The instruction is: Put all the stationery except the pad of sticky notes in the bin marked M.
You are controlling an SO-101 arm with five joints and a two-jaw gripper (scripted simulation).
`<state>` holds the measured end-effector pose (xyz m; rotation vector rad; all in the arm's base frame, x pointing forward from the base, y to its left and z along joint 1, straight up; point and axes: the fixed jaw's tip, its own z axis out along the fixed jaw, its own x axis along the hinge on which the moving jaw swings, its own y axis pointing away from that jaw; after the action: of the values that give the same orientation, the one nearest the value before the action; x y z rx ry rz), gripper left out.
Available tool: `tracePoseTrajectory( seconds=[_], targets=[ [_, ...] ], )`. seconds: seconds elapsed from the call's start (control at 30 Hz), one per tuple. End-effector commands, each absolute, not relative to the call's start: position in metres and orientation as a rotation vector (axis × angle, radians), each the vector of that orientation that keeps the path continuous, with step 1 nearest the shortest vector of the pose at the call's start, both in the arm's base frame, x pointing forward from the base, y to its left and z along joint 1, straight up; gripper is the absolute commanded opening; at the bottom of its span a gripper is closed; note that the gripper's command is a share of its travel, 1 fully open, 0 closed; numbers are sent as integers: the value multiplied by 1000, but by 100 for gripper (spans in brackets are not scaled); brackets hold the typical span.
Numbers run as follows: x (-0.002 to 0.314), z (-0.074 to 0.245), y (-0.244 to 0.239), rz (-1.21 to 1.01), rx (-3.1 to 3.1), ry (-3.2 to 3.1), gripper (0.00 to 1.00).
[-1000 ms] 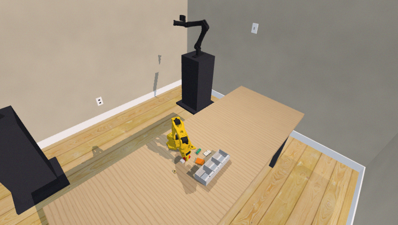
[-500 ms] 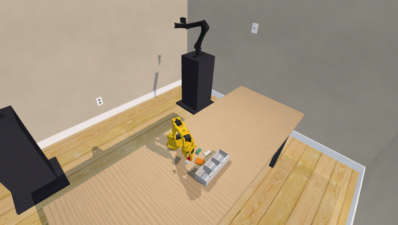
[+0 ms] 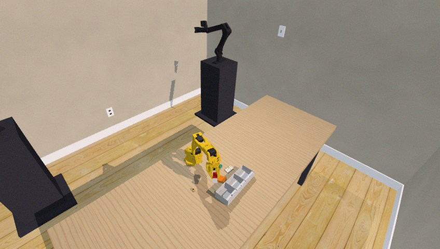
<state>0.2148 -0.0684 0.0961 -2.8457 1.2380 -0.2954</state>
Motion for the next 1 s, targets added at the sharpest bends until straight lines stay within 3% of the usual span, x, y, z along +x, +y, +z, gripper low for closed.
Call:
tracePoseTrajectory(
  seconds=[0.0, 0.33, 0.97],
  targets=[
    [233, 105, -69, -458, -2891, 1060, 0],
    [289, 110, -64, -882, -3057, 291, 0],
    [294, 106, -59, -881, -3061, 237, 0]
  ],
)
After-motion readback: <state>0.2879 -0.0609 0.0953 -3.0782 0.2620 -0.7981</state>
